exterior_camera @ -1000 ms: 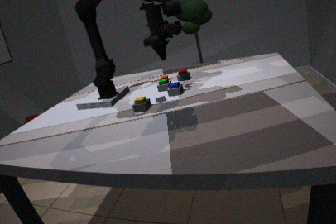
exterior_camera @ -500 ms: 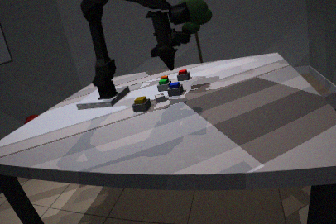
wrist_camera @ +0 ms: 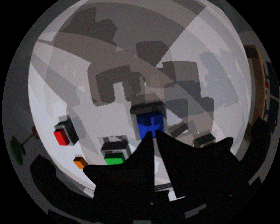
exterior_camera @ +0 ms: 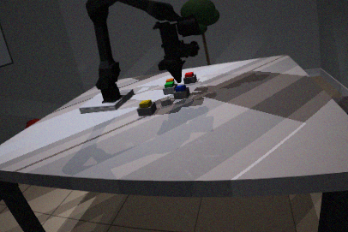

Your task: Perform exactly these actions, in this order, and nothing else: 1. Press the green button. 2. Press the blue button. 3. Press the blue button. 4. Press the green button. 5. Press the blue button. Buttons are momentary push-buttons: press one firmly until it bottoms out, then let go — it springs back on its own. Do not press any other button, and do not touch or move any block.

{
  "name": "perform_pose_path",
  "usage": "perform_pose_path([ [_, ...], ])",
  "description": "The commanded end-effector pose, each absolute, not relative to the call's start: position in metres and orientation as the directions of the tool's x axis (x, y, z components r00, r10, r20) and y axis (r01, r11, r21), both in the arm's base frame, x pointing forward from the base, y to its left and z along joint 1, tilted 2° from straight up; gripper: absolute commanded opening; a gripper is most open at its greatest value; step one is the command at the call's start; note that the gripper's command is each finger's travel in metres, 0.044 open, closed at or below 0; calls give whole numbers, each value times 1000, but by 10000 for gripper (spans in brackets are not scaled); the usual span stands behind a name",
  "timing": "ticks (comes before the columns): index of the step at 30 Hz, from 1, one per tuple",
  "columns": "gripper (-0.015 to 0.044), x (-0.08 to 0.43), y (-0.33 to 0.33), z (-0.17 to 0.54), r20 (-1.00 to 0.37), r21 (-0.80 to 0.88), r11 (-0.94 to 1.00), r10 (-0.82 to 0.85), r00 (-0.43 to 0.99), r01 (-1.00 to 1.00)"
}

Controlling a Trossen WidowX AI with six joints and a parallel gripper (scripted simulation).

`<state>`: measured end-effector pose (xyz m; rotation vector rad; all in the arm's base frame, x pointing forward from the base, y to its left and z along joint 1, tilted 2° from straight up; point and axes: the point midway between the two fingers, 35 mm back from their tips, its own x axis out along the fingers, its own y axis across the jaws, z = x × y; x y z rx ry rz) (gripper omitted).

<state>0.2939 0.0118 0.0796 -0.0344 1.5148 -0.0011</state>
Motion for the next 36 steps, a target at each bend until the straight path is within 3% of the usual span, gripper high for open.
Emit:
perform_pose_path([
  [1, 20, 294, 12, 71, -998, -20, 999, -18, 55, -27],
  [32, 20, 294, 12, 57, -998, -20, 999, -19, 55, -27],
  [36, 20, 293, 12, 87, -998, -20, 999, -19, 55, -27],
])
